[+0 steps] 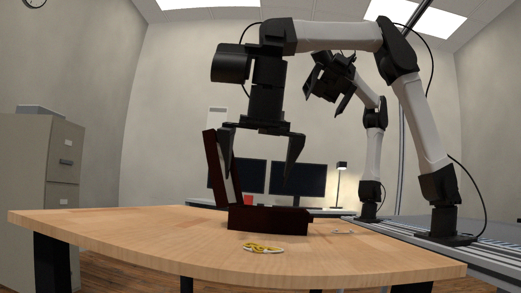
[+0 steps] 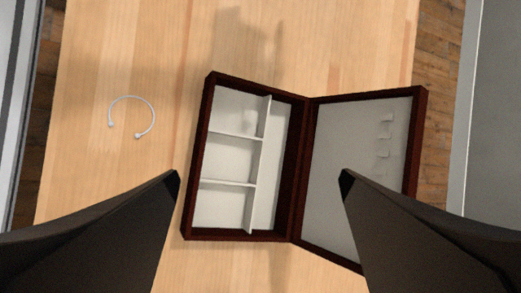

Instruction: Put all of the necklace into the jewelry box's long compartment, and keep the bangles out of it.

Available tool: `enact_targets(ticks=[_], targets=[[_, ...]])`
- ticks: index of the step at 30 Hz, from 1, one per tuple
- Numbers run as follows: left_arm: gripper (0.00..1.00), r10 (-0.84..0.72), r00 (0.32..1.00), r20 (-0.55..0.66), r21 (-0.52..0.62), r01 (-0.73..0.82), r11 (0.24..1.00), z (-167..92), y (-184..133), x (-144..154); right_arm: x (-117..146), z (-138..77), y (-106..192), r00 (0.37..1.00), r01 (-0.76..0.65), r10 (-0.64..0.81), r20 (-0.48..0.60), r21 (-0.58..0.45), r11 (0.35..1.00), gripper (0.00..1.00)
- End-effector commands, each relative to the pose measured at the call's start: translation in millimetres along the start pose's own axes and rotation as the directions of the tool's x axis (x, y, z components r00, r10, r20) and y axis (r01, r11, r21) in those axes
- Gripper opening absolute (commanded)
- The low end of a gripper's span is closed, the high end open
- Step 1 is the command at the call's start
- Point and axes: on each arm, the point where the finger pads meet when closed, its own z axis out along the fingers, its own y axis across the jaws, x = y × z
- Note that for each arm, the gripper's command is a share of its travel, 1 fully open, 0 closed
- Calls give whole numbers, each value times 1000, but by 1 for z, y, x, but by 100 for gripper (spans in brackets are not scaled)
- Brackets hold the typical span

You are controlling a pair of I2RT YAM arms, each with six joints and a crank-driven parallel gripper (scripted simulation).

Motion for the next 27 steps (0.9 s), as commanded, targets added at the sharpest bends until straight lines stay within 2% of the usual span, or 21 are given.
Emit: enact_targets(ticks=[1, 18, 19, 23, 27], targets=[[100, -1, 1000, 1, -16, 1, 1000, -4, 2, 0, -3, -4, -2, 1000, 6, -6, 9, 13, 1000, 100], [100, -1, 1000, 1, -16, 1, 1000, -4, 2, 0, -3, -4, -2, 1000, 6, -6, 9, 13, 1000, 100], [100, -9, 1000, 9, -34, 9, 999, -4, 6, -1, -5, -4, -8, 1000, 5, -6, 12, 35, 999, 100], [100, -68, 997, 40, -98, 72, 993, -9, 11, -3, -8, 10, -23, 999, -14, 11, 32, 97, 995, 100], [100, -212, 970, 117, -197, 232, 953, -9, 15, -2, -15, 39, -43, 995, -66, 49, 89, 196, 978, 100]])
